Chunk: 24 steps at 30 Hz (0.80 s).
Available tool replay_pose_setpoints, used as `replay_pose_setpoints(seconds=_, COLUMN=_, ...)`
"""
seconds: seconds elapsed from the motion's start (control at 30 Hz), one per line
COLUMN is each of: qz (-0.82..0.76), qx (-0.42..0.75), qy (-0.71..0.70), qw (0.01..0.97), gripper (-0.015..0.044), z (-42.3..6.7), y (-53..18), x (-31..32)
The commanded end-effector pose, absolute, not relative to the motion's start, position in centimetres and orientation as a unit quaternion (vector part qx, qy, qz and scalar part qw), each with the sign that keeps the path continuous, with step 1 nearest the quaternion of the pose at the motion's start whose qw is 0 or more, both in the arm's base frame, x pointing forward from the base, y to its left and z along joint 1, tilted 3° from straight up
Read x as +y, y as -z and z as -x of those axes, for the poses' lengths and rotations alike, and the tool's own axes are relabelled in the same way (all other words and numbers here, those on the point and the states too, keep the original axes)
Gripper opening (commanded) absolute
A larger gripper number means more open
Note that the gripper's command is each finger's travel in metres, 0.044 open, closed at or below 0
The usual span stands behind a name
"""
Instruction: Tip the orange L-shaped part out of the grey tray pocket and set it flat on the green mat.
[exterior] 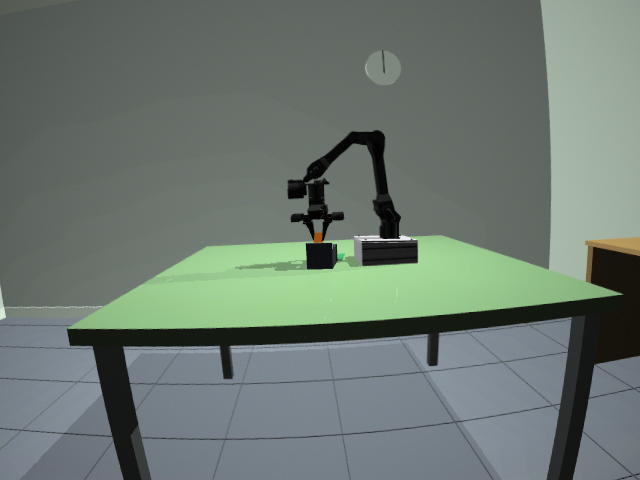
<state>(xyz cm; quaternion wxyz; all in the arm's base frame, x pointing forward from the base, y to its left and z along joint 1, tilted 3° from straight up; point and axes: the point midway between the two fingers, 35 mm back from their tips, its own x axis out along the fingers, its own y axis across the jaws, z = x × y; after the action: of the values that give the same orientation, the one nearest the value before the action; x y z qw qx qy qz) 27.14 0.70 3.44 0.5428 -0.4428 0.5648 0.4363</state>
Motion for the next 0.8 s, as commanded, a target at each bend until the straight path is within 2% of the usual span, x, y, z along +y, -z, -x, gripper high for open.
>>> replay_pose_setpoints(seconds=0.0, qz=0.446, qx=0.564, qy=-0.434, qw=0.543, gripper=0.0000, z=-27.3, y=-4.3, x=0.7)
replay_pose_setpoints(seconds=0.77, qz=0.446, qx=0.564, qy=-0.434, qw=0.543, gripper=0.0000, z=-27.3, y=-7.8, x=0.8)
